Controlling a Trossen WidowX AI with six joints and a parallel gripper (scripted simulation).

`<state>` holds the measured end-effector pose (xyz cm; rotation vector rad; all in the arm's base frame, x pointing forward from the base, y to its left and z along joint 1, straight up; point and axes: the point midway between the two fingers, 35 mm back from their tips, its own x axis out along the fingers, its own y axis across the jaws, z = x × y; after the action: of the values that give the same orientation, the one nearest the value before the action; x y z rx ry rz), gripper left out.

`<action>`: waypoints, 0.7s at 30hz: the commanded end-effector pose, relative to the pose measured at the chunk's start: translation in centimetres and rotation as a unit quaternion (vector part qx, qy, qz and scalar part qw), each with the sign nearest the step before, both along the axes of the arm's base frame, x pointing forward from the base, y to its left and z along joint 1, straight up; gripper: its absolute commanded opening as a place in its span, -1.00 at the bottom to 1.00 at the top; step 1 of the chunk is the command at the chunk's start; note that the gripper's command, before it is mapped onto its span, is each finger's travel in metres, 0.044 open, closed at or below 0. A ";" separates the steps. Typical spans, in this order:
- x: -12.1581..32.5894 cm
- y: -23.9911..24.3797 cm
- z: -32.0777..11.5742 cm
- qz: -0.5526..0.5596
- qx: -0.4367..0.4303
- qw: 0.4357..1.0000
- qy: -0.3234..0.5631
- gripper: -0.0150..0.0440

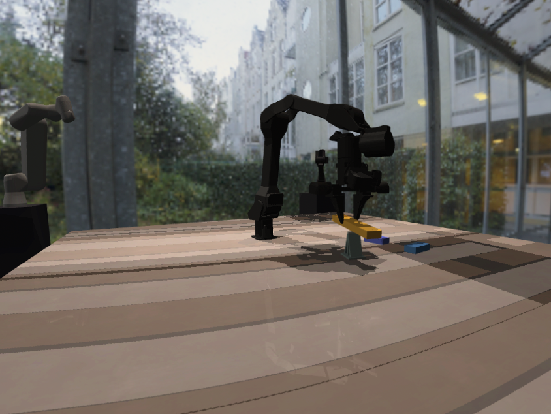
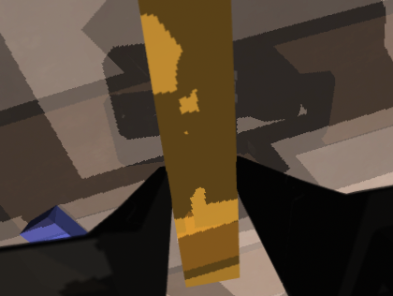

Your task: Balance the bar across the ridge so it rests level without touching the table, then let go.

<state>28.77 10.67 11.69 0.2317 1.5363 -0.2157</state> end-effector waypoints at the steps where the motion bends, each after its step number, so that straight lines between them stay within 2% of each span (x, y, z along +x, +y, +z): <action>1: 0.0 0.0 -0.1 0.000 0.001 1.000 0.000 -0.49; 21: 0.0 0.0 -0.2 0.000 0.001 1.000 0.000 -0.49</action>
<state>28.78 10.66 11.54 0.2319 1.5361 -0.2157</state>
